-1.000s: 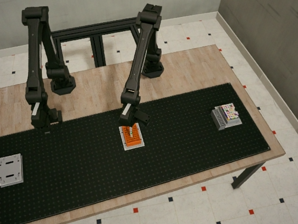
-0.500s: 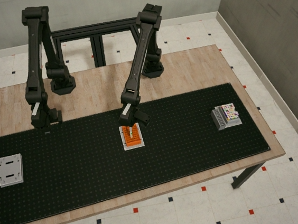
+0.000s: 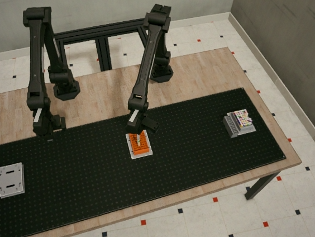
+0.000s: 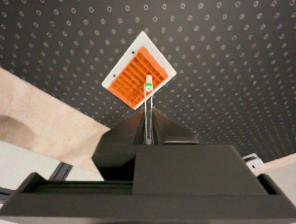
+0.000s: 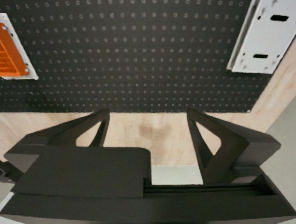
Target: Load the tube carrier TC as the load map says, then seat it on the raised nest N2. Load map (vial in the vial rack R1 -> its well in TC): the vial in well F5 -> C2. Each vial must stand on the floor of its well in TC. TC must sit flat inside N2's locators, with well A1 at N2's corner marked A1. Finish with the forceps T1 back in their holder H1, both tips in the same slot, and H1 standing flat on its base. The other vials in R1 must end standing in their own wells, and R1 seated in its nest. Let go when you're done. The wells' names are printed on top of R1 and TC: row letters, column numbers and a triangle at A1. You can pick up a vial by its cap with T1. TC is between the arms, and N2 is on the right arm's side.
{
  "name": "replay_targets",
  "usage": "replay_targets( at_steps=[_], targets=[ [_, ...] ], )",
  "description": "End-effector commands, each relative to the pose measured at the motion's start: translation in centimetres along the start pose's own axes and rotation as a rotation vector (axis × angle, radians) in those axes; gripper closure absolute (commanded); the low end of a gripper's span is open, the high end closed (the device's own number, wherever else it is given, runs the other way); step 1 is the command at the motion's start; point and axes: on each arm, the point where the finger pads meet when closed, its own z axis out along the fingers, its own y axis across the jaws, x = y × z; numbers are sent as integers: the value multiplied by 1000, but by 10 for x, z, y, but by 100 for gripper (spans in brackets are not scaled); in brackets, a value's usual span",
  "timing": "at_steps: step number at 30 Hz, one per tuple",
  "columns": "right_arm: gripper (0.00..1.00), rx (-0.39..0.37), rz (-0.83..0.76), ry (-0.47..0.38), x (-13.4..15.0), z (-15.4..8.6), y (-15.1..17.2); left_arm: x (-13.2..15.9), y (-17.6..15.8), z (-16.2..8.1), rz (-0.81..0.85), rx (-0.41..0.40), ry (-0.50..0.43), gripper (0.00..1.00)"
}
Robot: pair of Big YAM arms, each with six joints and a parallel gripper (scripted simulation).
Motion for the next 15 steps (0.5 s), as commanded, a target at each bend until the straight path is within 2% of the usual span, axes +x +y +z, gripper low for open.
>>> replay_targets(
  at_steps=[1, 7, 14, 15],
  targets=[
    [0, -4, -8, 14, -1, 0, 0, 5, -9, 2, 8, 13, -1, 91],
    [0, -4, -8, 14, -1, 0, 0, 6, -4, 11, 8, 1, 2, 91],
    [0, -4, -8, 14, -1, 0, 0, 4, -8, 7, 8, 18, -2, 91],
    [0, -4, -8, 14, -1, 0, 0, 5, -4, 12, 8, 6, 1, 91]
  ],
)
